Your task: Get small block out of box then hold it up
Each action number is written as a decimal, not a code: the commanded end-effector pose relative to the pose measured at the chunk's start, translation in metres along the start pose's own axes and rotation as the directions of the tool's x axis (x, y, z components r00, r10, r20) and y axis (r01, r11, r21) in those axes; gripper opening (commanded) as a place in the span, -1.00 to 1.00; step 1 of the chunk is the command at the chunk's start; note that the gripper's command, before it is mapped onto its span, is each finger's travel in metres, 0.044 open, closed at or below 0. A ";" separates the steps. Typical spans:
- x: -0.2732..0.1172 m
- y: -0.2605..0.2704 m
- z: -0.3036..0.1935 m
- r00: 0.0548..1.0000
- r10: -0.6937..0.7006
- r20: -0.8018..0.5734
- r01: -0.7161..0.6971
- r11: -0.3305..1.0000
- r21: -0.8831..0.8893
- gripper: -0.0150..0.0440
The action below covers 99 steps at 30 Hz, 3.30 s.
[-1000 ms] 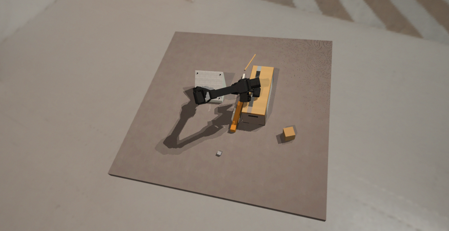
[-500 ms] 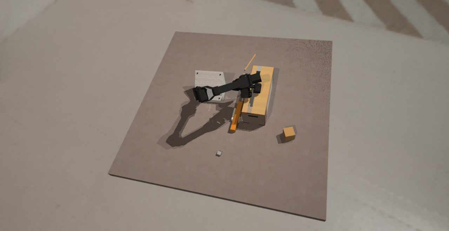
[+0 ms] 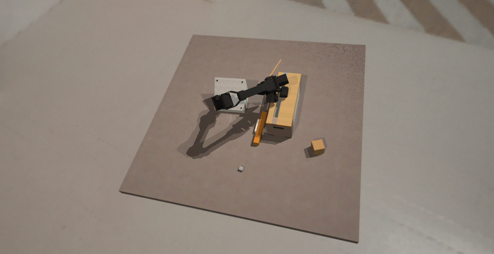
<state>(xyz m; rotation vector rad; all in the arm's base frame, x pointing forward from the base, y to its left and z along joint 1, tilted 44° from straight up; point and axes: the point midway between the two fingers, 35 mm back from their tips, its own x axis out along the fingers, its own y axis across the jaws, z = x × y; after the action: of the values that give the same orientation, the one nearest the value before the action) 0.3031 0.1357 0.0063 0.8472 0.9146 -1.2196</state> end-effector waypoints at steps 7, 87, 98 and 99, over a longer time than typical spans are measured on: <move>0.007 0.001 -0.026 1.000 0.004 -0.008 -0.004 1.000 0.004 0.86; -0.029 -0.032 -0.125 0.955 0.223 0.196 0.273 -0.918 -0.286 0.47; -0.030 -0.036 -0.131 0.929 0.284 0.235 0.200 -0.923 0.328 0.47; -0.030 -0.037 -0.131 0.927 0.290 0.239 0.186 -0.906 0.380 0.47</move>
<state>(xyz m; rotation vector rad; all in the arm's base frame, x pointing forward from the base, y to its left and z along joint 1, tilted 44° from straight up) 0.2563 0.2530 -0.0169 -1.4650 1.3455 0.4059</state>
